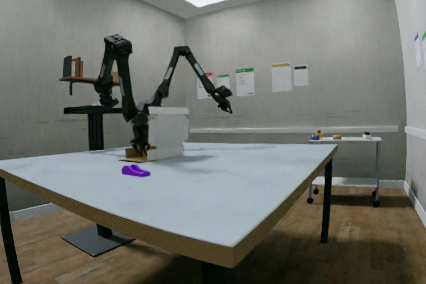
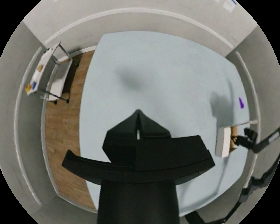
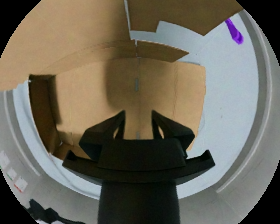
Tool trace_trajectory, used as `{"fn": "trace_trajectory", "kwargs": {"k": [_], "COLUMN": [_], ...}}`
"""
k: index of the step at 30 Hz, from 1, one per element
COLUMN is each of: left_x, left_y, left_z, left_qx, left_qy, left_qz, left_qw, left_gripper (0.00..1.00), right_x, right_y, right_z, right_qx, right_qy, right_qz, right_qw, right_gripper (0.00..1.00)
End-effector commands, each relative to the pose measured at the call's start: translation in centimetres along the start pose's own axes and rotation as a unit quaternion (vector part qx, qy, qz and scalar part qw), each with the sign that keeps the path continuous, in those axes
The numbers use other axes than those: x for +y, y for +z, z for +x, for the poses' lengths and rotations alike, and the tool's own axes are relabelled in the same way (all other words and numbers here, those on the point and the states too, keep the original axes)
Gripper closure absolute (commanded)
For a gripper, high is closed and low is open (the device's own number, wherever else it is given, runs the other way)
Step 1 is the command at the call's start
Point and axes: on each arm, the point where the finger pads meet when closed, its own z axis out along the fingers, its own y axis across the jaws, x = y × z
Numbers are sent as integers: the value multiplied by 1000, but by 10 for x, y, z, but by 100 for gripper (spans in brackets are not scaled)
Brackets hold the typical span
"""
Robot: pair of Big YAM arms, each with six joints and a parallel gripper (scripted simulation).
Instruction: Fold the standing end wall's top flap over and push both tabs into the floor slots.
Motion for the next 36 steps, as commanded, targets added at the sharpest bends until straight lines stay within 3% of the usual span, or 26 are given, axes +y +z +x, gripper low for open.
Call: {"fn": "trace_trajectory", "kwargs": {"k": [1, 36], "left_x": [3, 3], "left_y": [-1, -1], "left_z": [-8, -8], "left_qx": [-8, -8], "left_qy": [4, 4], "left_qz": [-3, -3], "left_qw": [1000, 1000], "left_gripper": [100, 100], "right_x": [-1, -1], "right_y": [4, 14], "right_z": [4, 10], "right_qx": [-1, 4], "right_qy": [-3, -3], "right_qz": [1, 1], "right_qw": [1000, 1000], "right_gripper": [57, 57]}}
